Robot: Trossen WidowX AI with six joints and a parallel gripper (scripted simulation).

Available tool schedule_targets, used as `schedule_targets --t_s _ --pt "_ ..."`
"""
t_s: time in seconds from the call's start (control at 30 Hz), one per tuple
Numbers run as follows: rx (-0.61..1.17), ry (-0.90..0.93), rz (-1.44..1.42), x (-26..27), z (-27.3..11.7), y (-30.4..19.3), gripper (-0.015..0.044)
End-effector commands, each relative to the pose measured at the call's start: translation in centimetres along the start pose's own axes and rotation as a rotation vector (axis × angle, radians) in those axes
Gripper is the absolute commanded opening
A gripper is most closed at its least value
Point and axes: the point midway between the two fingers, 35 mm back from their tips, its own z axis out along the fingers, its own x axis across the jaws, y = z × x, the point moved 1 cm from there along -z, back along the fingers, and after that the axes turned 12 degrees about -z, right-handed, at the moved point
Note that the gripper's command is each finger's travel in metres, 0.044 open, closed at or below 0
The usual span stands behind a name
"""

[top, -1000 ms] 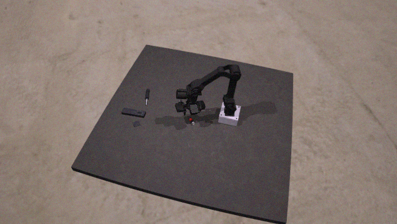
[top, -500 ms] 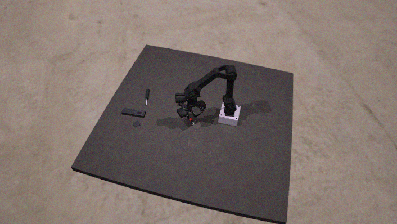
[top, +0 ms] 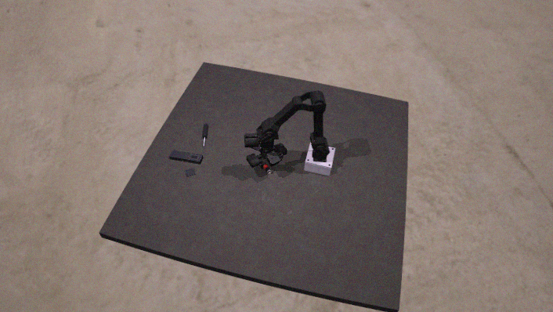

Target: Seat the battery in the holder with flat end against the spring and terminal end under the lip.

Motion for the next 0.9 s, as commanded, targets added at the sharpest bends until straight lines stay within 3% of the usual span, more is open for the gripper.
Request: schedule_targets --t_s 0.0,0.33,0.47,0.87 --pt "-0.004 -0.001 -0.004 0.0 0.6 0.1 0.0229" --pt "-0.004 -0.001 -0.004 0.1 1.9 0.2 0.0229" --pt "-0.004 -0.001 -0.004 0.1 1.9 0.2 0.0124" --pt "-0.005 -0.001 -0.001 0.1 1.8 0.2 0.0067"
